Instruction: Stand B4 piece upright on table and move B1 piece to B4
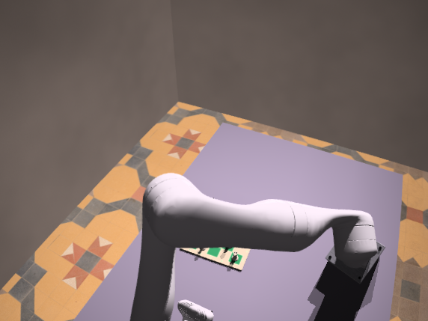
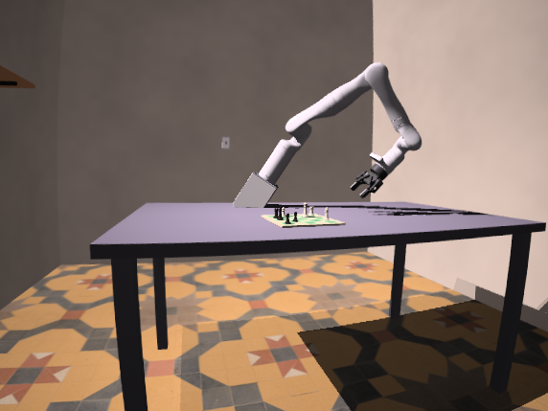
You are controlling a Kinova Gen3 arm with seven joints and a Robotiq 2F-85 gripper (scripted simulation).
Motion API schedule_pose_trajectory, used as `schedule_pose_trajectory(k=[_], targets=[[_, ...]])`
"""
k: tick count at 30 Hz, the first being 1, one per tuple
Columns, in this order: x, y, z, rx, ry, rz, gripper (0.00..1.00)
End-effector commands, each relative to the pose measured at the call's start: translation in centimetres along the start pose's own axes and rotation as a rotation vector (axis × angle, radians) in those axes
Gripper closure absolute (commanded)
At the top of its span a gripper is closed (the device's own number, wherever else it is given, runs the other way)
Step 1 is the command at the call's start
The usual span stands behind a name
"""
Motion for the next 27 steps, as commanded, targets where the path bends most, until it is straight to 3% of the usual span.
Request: schedule_pose_trajectory(k=[1,4,6,16,21,27], targets=[[1.1,-0.5,-0.6,-0.002,0.036,0.026,0.00],[1.8,-0.5,-2.3,0.021,0.094,0.048,0.00],[1.8,-0.5,-2.3,0.021,0.094,0.048,0.00],[3.3,-0.2,-6.4,0.071,0.240,0.099,0.00],[3.6,-0.1,-7.6,0.085,0.285,0.113,0.00],[3.7,-0.1,-8.3,0.091,0.308,0.121,0.00]])
Point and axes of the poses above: the point where the finger pads meet when closed, its own x axis out along the fingers, its own z axis across the jaws, y = z × x, the point moved 6 cm from there along -x, back along the fingers, and after that the axes turned 8 degrees about x, right-handed, at the moved point
